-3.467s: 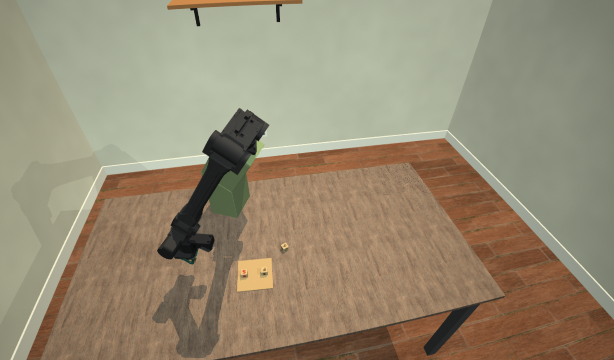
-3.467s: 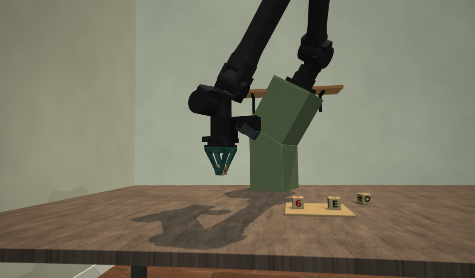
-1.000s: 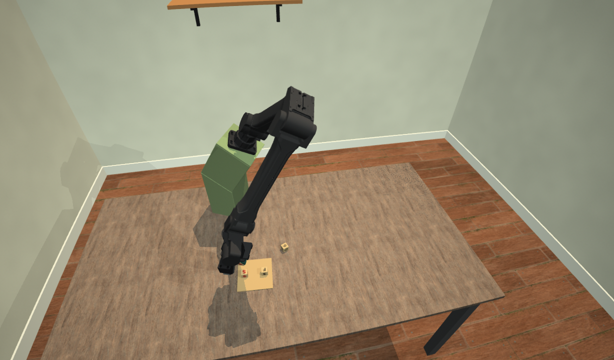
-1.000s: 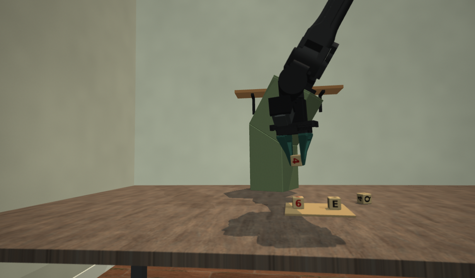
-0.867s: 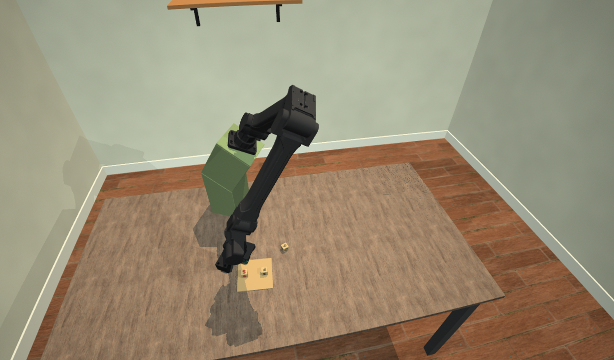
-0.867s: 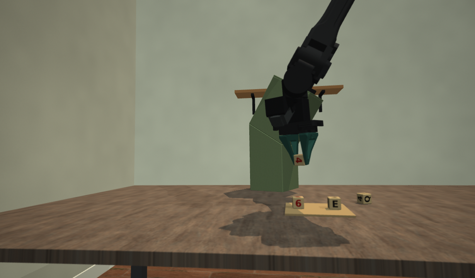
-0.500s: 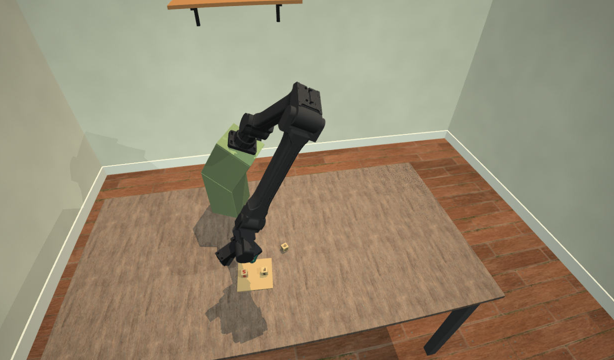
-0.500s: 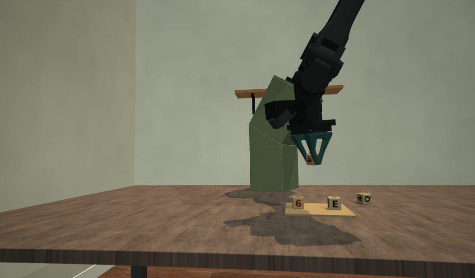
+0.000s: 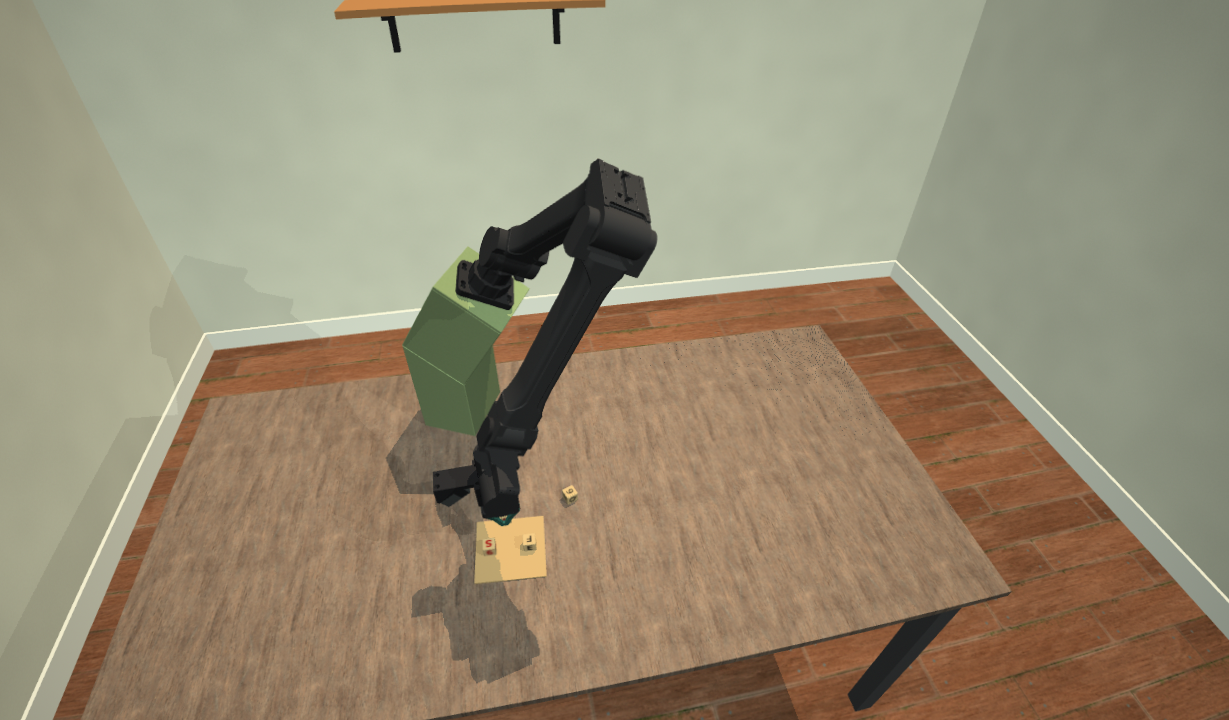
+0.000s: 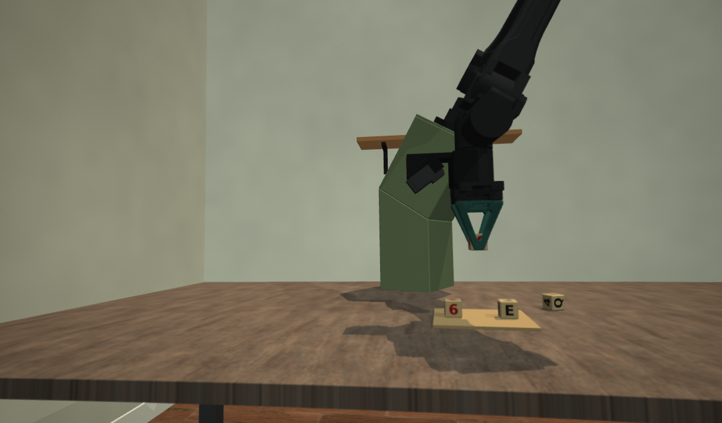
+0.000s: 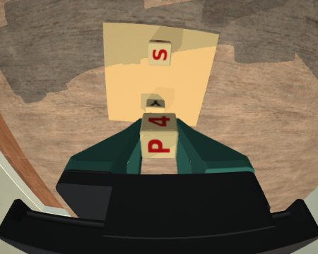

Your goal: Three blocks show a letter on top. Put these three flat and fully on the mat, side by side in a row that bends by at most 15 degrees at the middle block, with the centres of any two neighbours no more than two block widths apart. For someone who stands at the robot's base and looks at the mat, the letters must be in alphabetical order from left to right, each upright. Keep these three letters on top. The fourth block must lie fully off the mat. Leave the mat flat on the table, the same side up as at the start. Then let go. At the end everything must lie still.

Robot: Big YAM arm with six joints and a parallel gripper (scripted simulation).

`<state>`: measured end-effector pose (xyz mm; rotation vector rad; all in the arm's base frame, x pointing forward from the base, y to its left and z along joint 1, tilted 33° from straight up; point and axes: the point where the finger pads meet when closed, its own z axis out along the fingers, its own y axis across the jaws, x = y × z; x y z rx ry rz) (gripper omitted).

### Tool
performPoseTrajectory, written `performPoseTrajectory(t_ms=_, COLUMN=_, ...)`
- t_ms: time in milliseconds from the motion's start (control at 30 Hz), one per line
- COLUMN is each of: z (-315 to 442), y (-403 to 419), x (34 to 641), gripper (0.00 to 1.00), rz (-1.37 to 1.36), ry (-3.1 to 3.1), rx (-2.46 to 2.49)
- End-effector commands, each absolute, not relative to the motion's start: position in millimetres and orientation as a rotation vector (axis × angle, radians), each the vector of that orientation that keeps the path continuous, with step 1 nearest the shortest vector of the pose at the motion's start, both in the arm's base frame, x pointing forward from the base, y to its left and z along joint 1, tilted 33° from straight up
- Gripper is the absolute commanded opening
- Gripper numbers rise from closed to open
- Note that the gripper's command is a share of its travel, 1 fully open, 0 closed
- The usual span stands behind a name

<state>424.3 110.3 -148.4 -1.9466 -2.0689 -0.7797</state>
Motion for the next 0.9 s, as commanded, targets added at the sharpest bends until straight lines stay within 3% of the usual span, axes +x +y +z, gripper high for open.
performPoseTrajectory(t_ms=0, z=-138, y=106, x=433, gripper=0.2, rz=-0.812, ry=-2.0, rx=-2.03)
performPoseTrajectory(t_ms=867, z=-198, y=142, x=440, gripper=0.2, rz=-0.779, ry=-2.003, rx=-2.011)
